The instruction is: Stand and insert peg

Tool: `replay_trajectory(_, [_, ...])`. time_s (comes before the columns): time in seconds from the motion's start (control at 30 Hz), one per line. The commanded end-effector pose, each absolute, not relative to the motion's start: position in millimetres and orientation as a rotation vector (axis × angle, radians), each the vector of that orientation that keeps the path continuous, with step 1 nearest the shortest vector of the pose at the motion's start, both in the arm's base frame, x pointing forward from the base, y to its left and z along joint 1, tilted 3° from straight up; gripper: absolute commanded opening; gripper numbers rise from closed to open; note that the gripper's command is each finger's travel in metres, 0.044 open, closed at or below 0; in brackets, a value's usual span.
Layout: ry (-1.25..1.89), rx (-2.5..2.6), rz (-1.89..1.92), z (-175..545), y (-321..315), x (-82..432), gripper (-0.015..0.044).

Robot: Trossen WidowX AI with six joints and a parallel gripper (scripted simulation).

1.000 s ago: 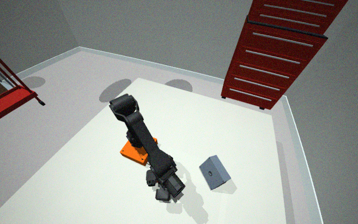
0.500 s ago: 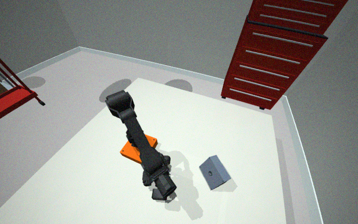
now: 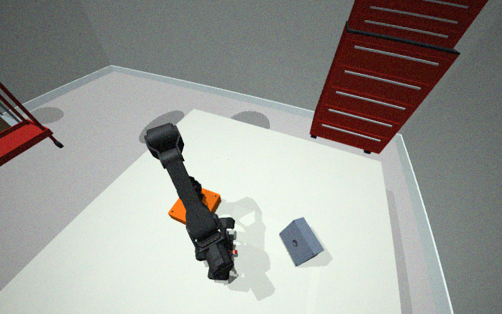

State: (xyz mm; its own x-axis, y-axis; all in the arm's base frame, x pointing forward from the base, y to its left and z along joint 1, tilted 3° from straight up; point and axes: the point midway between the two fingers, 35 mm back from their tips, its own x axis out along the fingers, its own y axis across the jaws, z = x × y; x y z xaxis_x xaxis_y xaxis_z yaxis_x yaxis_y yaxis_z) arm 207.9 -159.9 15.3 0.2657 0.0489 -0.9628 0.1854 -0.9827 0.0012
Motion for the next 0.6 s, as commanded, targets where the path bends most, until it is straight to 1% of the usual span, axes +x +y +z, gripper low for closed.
replay_trajectory(0.0, [0.226,2.44,-1.773,18,-160,206,0.0049])
replay_trajectory(0.57, [0.239,2.57,-1.596,22,-162,195,0.0049])
